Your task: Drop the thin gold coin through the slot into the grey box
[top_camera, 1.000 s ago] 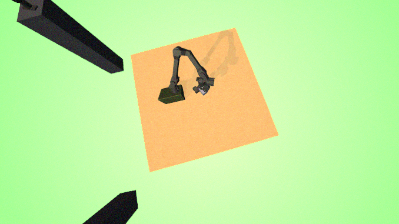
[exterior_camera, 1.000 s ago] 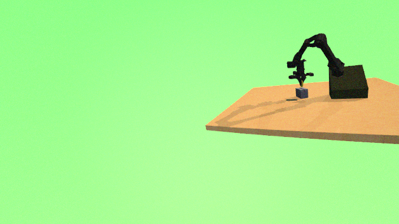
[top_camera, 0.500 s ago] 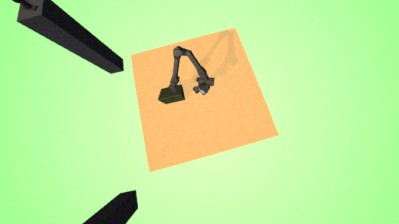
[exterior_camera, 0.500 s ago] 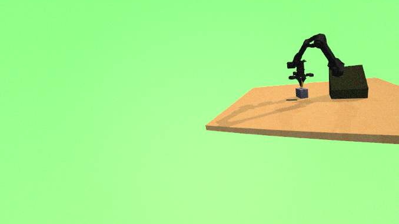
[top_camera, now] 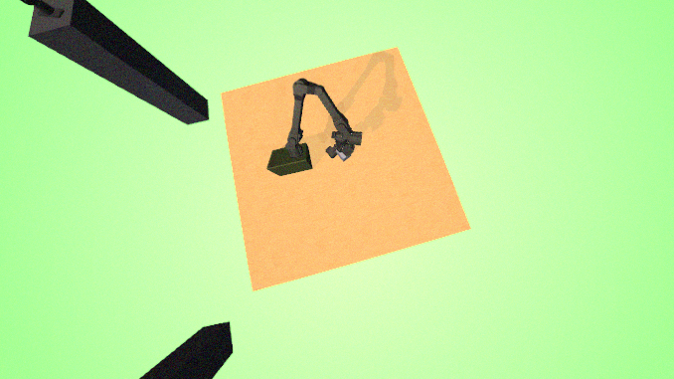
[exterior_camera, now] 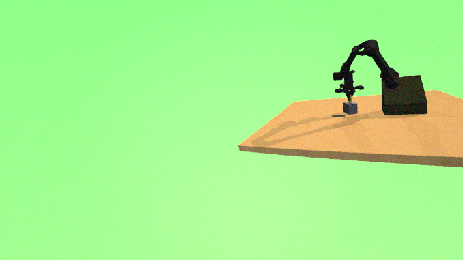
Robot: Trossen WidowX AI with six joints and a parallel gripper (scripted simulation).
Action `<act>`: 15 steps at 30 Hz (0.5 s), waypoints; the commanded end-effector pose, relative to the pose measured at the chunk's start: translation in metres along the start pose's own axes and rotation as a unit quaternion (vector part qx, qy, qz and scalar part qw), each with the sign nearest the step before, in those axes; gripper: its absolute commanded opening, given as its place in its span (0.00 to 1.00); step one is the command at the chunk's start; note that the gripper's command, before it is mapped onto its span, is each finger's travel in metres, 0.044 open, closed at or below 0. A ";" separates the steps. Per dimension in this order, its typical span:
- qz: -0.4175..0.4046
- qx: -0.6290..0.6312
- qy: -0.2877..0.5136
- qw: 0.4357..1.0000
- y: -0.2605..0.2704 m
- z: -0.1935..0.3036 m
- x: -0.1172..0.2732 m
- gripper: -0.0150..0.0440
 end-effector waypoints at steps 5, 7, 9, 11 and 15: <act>0.000 0.000 0.000 1.000 0.000 0.000 0.000 0.48; 0.000 0.000 0.000 1.000 0.000 0.000 0.000 0.53; 0.000 0.000 0.000 1.000 0.000 0.000 0.000 0.53; 0.000 0.000 0.000 1.000 0.000 0.000 0.000 0.53; 0.000 0.000 0.000 1.000 0.000 0.000 0.000 0.53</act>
Point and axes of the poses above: the point midway between the two fingers, 35 mm back from their tips, its own x axis back along the fingers, its own y axis across the jaws, z = x × y, the point moved 8 cm from there along x, back along the fingers, and after that the axes turned 6 degrees about x, right-handed, at the moved point
